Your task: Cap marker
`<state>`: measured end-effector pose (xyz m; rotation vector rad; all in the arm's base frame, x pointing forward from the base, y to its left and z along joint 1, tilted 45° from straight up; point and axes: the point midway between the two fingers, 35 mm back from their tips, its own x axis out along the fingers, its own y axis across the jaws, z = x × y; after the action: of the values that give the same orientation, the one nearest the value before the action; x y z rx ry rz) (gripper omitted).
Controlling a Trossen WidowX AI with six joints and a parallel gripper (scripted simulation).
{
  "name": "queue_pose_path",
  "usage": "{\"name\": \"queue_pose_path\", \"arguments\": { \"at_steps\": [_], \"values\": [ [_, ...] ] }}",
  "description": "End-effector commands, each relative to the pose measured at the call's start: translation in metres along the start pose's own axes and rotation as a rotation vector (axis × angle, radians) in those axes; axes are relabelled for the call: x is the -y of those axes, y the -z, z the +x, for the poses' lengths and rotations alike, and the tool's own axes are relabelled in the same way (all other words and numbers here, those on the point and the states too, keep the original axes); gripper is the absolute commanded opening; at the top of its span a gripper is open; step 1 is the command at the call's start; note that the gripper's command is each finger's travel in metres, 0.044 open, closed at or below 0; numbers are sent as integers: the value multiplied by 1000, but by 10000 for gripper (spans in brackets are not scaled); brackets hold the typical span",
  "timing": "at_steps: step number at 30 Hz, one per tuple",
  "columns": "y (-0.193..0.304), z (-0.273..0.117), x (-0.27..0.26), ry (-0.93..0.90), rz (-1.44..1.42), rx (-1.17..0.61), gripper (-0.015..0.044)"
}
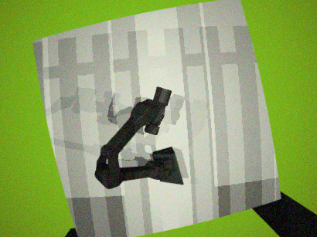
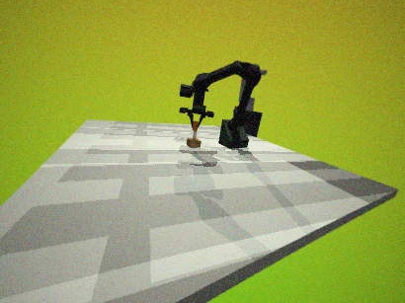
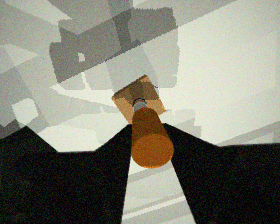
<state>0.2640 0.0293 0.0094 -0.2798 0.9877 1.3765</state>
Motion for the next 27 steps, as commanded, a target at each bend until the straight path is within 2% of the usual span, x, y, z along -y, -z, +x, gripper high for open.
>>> {"name": "queue_pose_path", "arguments": {
  "at_steps": [1,18,27],
  "values": [
    [0,7,-1,-6,5,6,0],
    [-1,34,-3,-7,4,8,0],
    [-1,36,-3,-7,4,8,0]
  ]
}}
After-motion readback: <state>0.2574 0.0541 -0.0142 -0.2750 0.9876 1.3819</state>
